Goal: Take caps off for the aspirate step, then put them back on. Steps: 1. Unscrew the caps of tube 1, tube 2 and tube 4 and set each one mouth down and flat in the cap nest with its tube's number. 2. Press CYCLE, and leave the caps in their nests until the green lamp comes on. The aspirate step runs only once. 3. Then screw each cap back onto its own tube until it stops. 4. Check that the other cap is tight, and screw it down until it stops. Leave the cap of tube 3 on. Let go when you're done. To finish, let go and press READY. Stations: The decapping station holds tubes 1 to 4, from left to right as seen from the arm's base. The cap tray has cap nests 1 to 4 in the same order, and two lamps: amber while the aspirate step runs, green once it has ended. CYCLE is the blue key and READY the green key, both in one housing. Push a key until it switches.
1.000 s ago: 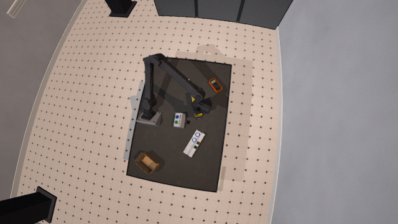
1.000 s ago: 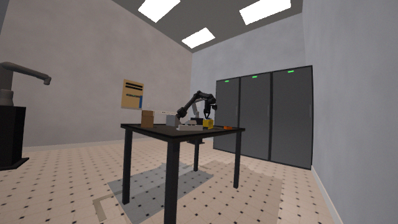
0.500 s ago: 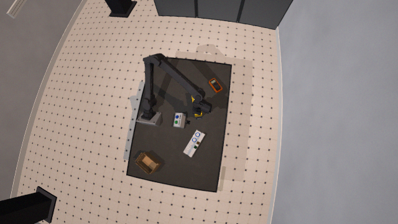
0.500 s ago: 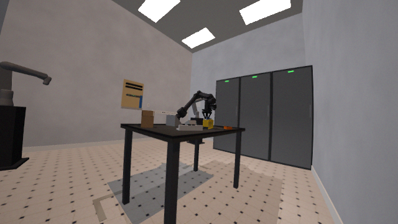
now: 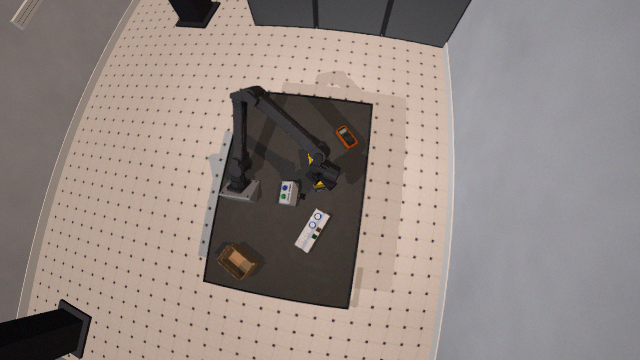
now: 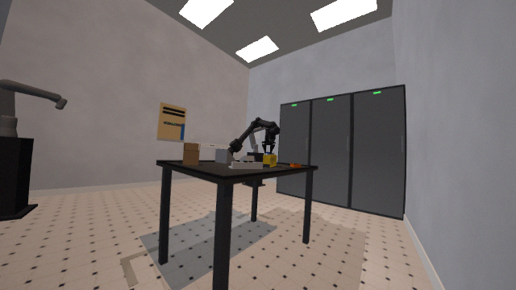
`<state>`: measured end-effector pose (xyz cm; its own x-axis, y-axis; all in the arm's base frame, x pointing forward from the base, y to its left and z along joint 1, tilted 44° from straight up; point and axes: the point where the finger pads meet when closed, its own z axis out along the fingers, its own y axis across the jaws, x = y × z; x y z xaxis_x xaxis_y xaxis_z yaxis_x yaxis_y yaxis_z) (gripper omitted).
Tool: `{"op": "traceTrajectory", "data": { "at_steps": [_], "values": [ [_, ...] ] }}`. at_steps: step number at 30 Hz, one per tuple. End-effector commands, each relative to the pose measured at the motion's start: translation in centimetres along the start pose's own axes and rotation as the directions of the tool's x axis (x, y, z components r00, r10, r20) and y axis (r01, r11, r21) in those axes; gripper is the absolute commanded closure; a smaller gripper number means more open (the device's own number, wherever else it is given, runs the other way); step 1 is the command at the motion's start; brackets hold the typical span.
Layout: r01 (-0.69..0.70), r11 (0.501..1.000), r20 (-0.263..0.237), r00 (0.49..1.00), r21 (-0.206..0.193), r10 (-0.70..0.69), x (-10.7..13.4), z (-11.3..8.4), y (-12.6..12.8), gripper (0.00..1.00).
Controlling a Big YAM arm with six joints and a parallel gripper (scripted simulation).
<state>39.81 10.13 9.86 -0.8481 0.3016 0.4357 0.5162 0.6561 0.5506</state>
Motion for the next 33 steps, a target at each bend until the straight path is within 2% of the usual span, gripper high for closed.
{"op": "traceTrajectory", "data": {
  "at_steps": [1, 2, 5, 7, 8, 9, 10, 11, 12, 13, 14, 15, 16, 17, 18, 19, 22, 24, 25, 26, 33],
  "values": [
    [-0.205, 0.979, 0.018, 0.979, 0.003, 0.205, -0.8, 0.1, 1.1, 0.51],
    [-0.286, 0.958, 0.018, 0.958, 0.001, 0.286, -0.8, 0.1, 1.1, 0.51],
    [-0.285, 0.958, 0.018, 0.958, 0.001, 0.285, -0.8, 0.0, 1.1, 0.51],
    [-0.439, 0.898, 0.019, 0.898, -0.003, 0.439, -0.8, 0.0, 1.2, 0.51],
    [-0.441, 0.898, 0.018, 0.897, -0.002, 0.441, -0.8, 0.0, 1.1, 0.51],
    [-0.514, 0.858, 0.018, 0.857, -0.004, 0.514, -0.9, 0.0, 1.1, 0.51],
    [-0.514, 0.858, 0.019, 0.858, -0.005, 0.514, -0.9, 0.0, 1.1, 0.51],
    [-0.584, 0.812, 0.018, 0.812, -0.007, 0.584, -0.9, 0.0, 1.1, 0.51],
    [-0.584, 0.812, 0.019, 0.812, -0.007, 0.584, -0.9, -0.1, 1.1, 0.51],
    [-0.65, 0.76, 0.018, 0.76, -0.009, 0.65, -0.9, -0.1, 1.1, 0.51],
    [-0.65, 0.76, 0.018, 0.76, -0.009, 0.65, -0.9, -0.1, 1.0, 0.51],
    [-0.711, 0.703, 0.017, 0.703, -0.011, 0.711, -0.9, -0.1, 1.0, 0.51],
    [-0.712, 0.703, 0.017, 0.702, -0.011, 0.712, -0.9, -0.1, 1.0, 0.51],
    [-0.768, 0.641, 0.016, 0.64, -0.012, 0.768, -1.0, -0.1, 1.0, 0.51],
    [-0.768, 0.641, 0.016, 0.641, -0.013, 0.768, -1.0, -0.1, 1.0, 0.51],
    [-0.818, 0.574, 0.015, 0.574, -0.015, 0.819, -1.0, -0.1, 1.0, 0.51],
    [-0.818, 0.575, 0.015, 0.575, -0.016, 0.818, -1.0, -0.2, 1.0, 0.51],
    [-0.903, 0.43, 0.012, 0.43, -0.017, 0.903, -1.0, -0.2, 1.0, 0.51],
    [-0.903, 0.43, 0.012, 0.43, -0.017, 0.903, -1.0, -0.2, 1.0, 0.51],
    [-0.935, 0.353, 0.011, 0.353, -0.019, 0.936, -1.0, -0.2, 1.0, 0.51],
    [-0.946, 0.324, 0.005, 0.324, -0.025, 0.946, -1.1, -1.4, 0.7, 0.51]
  ]
}}
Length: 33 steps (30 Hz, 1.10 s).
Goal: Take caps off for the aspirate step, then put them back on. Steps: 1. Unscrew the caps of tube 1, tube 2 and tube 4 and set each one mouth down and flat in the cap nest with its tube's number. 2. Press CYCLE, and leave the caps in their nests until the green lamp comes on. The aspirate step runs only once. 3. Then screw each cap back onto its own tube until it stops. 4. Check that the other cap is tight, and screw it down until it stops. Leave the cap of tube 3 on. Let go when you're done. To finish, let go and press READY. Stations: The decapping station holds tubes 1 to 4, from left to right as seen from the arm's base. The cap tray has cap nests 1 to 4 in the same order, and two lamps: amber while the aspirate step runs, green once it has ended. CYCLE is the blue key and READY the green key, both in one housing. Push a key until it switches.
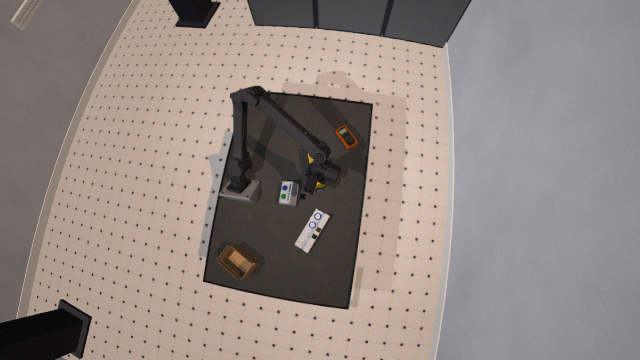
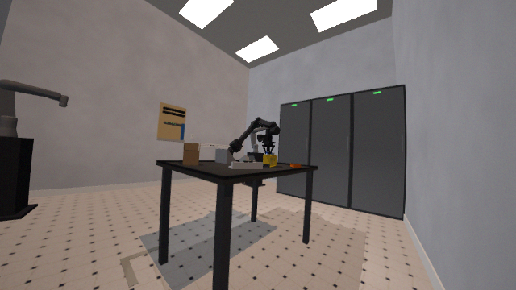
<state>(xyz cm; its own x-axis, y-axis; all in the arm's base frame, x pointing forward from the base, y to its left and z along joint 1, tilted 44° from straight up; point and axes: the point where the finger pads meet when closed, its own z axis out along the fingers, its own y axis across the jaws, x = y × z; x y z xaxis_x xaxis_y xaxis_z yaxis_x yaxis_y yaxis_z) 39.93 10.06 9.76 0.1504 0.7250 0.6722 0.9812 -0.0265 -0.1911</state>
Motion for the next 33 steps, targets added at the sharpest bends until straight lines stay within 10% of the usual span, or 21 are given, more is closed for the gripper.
{"op": "traceTrajectory", "data": {
  "at_steps": [1, 20, 21, 33],
  "values": [
    [-0.063, 0.998, 0.0, 0.998, -0.029, 0.063, 0.4, -1.6, 1.2, 0.51],
    [-0.056, 0.998, -0.002, 0.998, -0.037, 0.056, 0.5, -2.1, 1.0, 0.51],
    [-0.045, 0.999, 0.0, 0.999, -0.02, 0.045, 0.5, -1.1, 0.7, 1.0],
    [-0.045, 0.999, 0.0, 0.999, -0.02, 0.045, 0.5, -1.1, 0.7, 1.0]
  ]
}}
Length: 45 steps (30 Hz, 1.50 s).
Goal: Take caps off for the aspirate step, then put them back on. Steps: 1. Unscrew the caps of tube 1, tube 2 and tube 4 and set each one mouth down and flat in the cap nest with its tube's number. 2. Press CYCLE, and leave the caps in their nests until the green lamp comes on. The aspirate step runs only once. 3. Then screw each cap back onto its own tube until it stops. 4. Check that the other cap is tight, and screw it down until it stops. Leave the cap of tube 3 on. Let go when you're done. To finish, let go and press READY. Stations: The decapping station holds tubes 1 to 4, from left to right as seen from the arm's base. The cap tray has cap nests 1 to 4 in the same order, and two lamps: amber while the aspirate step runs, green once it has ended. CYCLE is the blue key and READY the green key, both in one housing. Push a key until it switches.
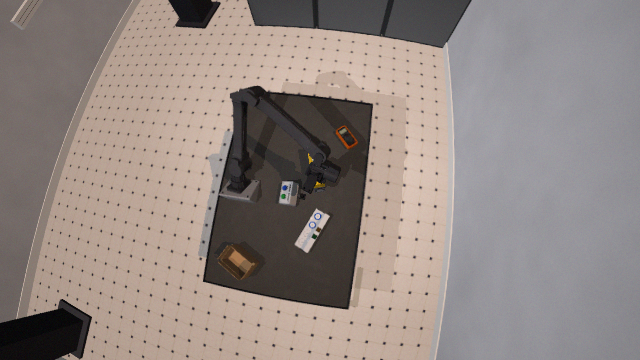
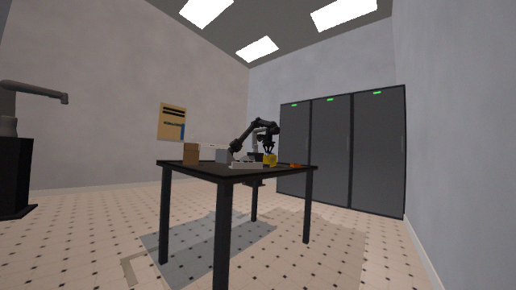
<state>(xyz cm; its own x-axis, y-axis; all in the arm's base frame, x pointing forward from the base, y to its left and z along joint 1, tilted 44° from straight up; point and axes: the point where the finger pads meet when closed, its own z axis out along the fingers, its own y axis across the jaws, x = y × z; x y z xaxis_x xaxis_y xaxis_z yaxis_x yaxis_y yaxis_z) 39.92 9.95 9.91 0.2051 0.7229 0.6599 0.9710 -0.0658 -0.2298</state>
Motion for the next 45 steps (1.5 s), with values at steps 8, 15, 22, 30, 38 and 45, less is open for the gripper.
{"op": "traceTrajectory", "data": {
  "at_steps": [8, 15, 22, 30, 38, 45],
  "values": [
    [0.215, 0.976, 0.005, 0.977, -0.037, -0.215, 0.6, -1.9, 1.0, 1.0],
    [0.535, 0.844, 0.015, 0.845, -0.034, -0.535, 0.5, -1.9, 1.1, 1.0],
    [0.759, 0.651, 0.017, 0.652, -0.015, -0.758, 0.5, -1.0, 0.7, 1.0],
    [0.918, 0.397, 0.031, 0.397, -0.021, -0.917, 0.5, -1.9, 1.2, 1.0],
    [0.998, 0.065, 0.035, 0.065, -0.01, -0.997, 0.4, -1.9, 1.3, 1.0],
    [0.982, -0.189, 0.037, -0.189, -0.001, -0.981, 0.4, -1.9, 1.3, 1.0]
  ]
}}
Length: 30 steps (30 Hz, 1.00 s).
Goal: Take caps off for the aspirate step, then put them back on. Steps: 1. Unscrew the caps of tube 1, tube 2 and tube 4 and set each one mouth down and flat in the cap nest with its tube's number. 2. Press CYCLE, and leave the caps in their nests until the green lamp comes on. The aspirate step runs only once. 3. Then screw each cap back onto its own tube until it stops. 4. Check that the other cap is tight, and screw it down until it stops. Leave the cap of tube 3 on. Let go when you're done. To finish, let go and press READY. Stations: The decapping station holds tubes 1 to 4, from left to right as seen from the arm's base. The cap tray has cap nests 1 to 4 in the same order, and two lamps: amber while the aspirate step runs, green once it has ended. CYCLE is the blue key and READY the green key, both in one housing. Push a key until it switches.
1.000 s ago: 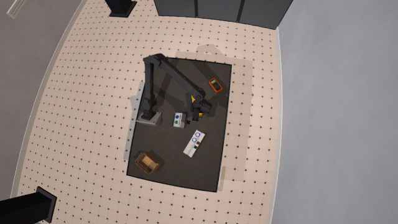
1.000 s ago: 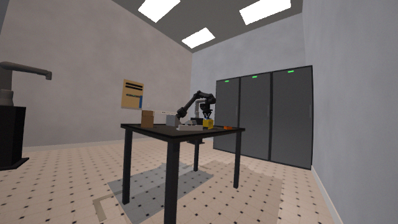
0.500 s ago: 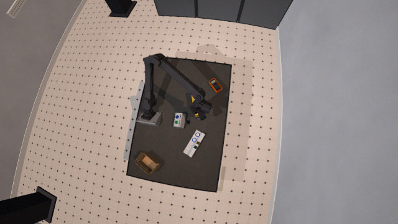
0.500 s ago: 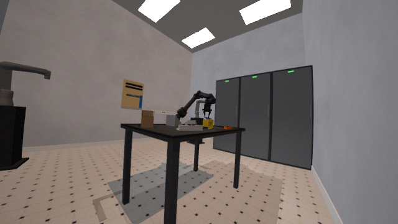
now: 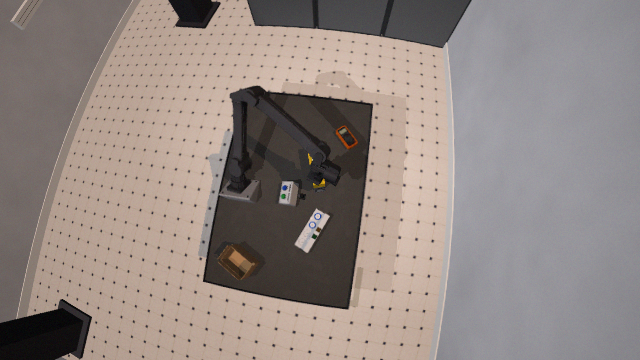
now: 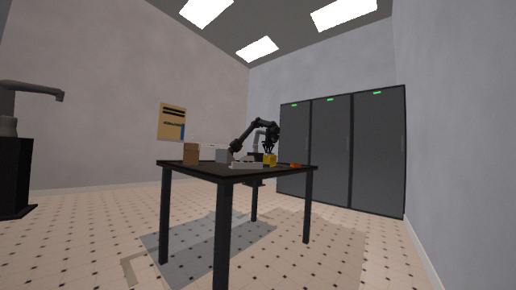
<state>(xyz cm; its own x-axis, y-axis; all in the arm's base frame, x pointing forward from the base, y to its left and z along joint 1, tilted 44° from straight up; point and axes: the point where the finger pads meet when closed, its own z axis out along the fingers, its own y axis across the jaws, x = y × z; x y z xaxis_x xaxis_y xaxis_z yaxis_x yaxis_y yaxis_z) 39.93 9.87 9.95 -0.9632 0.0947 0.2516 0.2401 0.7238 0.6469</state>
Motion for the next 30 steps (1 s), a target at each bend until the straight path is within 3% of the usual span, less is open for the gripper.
{"op": "traceTrajectory", "data": {
  "at_steps": [1, 7, 11, 13, 19, 28, 30],
  "values": [
    [0.274, 0.962, 0.036, 0.961, -0.005, -0.273, -1.33, -1.84, 0.5, 1.0],
    [0.504, 0.864, 0.037, 0.863, 0.004, -0.503, -1.36, -1.88, 0.53, 1.0],
    [0.653, 0.758, 0.034, 0.757, 0.011, -0.653, -1.37, -1.91, 0.55, 1.0],
    [0.653, 0.758, 0.034, 0.757, 0.011, -0.653, -1.37, -1.91, 0.55, 1.0],
    [0.852, 0.523, 0.03, 0.522, 0.021, -0.852, -1.41, -1.92, 0.56, 1.0],
    [0.987, 0.161, 0.019, 0.16, 0.03, -0.987, -1.44, -1.95, 0.57, 1.0],
    [0.987, 0.161, 0.019, 0.16, 0.03, -0.987, -1.44, -1.95, 0.57, 1.0]
  ]
}}
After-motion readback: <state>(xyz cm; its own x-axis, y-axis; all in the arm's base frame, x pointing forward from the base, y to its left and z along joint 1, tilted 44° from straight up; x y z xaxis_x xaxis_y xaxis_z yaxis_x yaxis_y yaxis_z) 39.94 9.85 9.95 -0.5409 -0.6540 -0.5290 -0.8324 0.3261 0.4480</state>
